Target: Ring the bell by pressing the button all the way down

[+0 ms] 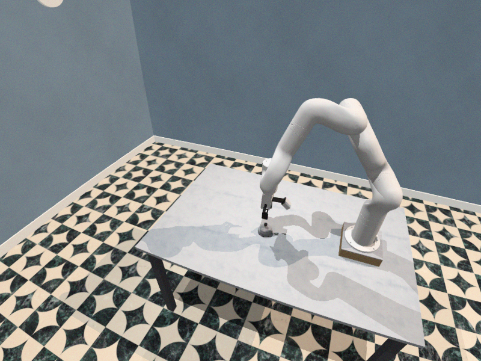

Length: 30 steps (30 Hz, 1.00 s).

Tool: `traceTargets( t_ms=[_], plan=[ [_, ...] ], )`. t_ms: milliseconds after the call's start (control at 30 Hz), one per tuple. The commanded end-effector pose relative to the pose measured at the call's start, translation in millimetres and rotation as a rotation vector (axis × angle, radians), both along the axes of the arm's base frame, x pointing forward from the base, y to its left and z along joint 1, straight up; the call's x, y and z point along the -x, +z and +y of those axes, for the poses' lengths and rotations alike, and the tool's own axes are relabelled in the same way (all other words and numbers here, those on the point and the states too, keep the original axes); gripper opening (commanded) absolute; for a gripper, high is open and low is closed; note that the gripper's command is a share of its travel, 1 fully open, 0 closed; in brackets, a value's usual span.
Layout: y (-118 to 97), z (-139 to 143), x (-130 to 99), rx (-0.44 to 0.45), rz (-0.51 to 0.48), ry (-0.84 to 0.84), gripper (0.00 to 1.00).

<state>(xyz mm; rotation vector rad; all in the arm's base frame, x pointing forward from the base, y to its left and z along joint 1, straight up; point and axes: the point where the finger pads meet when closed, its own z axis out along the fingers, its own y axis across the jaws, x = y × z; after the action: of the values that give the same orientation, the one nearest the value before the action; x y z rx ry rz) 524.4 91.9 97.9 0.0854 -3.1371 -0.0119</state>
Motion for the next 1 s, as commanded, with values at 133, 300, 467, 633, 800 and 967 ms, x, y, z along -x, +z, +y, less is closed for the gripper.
traceTargets(
  t_ms=[133, 300, 467, 633, 800, 967],
  plan=[
    [0.6, 0.3, 0.1, 0.003, -0.004, -0.003, 0.0],
    [0.6, 0.3, 0.1, 0.003, -0.004, -0.003, 0.0],
    [0.6, 0.3, 0.1, 0.003, -0.004, -0.003, 0.0],
    [0.6, 0.3, 0.1, 0.003, -0.004, -0.003, 0.0],
    [0.6, 0.3, 0.1, 0.003, -0.004, -0.003, 0.0],
    [0.6, 0.3, 0.1, 0.003, -0.004, -0.003, 0.0]
  ],
)
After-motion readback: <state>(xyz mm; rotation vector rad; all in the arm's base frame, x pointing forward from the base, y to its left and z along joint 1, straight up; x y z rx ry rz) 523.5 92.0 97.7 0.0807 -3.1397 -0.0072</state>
